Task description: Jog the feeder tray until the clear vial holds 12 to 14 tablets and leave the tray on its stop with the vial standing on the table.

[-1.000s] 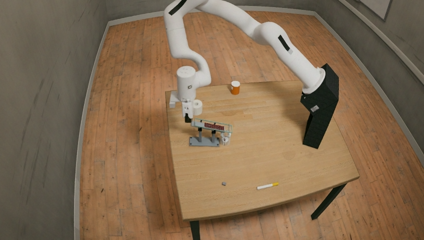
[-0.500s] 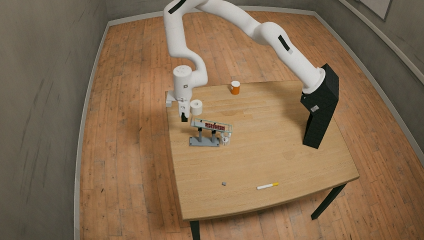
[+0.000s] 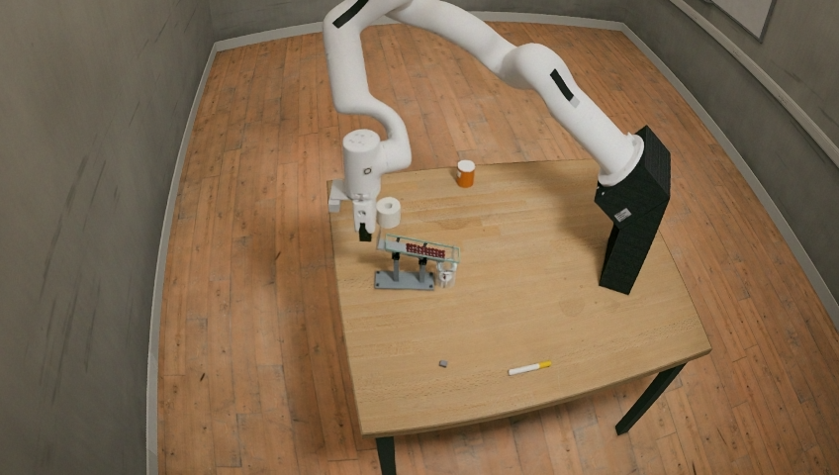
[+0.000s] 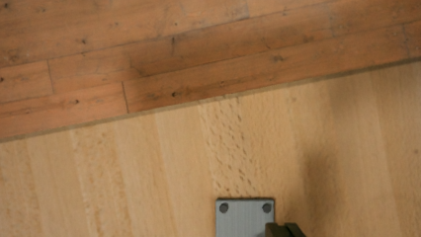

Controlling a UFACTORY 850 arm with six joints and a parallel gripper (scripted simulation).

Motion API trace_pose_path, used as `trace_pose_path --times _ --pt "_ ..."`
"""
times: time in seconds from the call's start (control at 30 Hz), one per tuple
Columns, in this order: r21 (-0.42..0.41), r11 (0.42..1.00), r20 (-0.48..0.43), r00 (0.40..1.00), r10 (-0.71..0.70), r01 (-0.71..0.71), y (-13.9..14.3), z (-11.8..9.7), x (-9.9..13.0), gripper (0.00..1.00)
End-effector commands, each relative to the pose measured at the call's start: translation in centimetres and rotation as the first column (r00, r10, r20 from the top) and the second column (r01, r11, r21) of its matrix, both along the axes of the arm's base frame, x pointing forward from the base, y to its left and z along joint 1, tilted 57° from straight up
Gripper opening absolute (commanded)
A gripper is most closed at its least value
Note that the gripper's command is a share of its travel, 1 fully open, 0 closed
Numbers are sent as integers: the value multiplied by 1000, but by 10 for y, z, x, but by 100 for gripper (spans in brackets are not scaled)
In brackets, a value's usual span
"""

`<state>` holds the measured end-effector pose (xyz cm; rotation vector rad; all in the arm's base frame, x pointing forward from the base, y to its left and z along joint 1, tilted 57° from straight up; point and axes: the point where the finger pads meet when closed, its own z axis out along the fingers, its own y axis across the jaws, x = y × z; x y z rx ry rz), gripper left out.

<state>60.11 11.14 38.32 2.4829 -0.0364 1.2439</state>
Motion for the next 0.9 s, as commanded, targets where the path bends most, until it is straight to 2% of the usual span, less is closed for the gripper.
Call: trace_pose_path --times 0.0,0.27,0.33,0.43,0.87 --pt "0 1000 1 1000 1 -1 -3 -15 -7 0" --pt "0 1000 1 1000 1 -1 -5 -23 -10 0" --pt "0 1000 1 1000 1 -1 -4 -17 -8 0" --pt "0 1000 1 1000 1 -1 1 4 2 0" --pt "0 1000 1 1000 1 -1 1 5 2 0"
